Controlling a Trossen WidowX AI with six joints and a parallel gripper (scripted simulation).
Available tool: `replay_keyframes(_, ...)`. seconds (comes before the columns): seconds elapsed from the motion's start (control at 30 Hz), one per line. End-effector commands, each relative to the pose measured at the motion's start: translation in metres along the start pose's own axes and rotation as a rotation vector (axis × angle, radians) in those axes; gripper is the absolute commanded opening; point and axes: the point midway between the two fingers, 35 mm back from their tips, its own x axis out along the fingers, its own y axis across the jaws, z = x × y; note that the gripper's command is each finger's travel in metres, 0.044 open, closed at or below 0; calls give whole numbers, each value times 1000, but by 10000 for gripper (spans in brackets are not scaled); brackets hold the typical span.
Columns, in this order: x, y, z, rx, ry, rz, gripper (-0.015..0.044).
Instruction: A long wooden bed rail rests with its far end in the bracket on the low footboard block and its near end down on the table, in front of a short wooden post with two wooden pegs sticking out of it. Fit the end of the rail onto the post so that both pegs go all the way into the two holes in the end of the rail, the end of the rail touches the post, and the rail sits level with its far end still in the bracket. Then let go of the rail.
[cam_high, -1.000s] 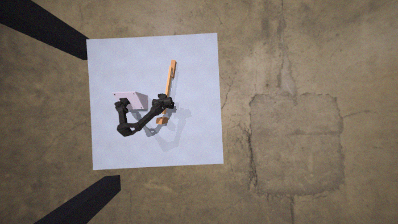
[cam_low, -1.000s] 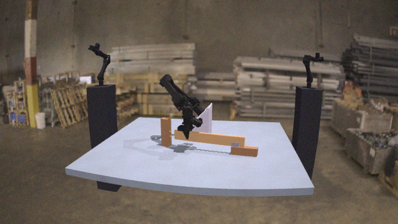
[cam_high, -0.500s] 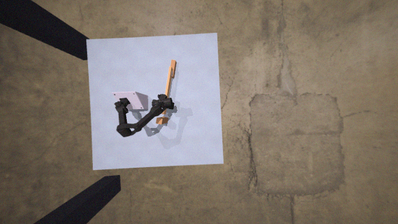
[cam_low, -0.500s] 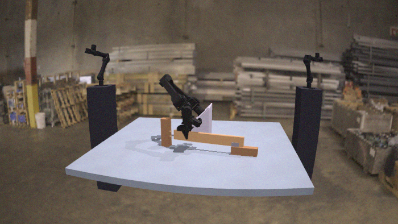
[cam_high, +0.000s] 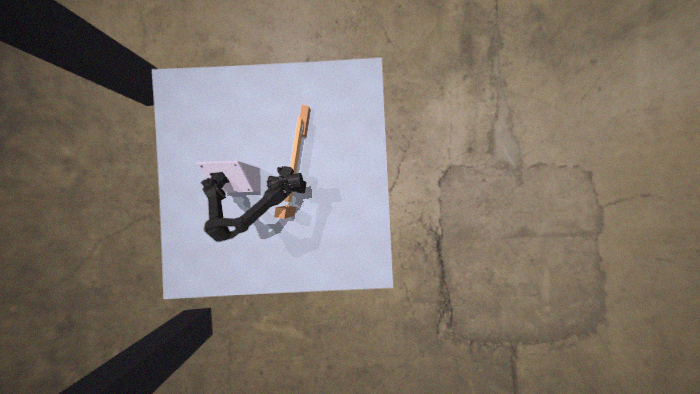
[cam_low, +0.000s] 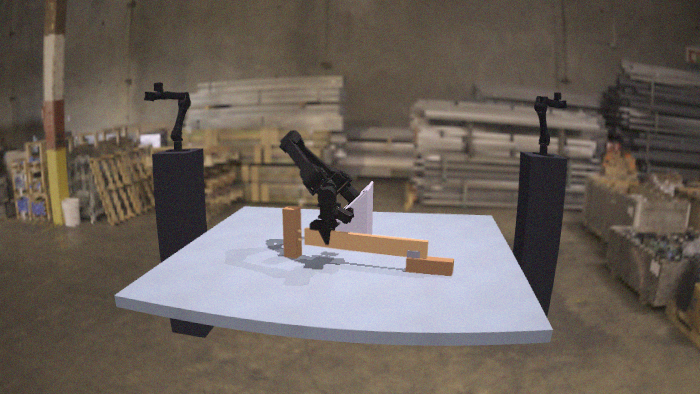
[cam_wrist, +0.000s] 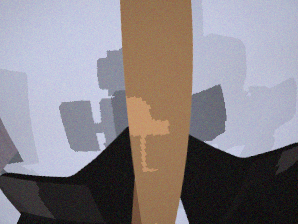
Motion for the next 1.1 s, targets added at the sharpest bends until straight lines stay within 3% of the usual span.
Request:
replay_keyframes(0.0,-1,0,-2,-3,0,-1,0)
replay_keyframes(1.07,0,0,-12,-3,0,-1,0)
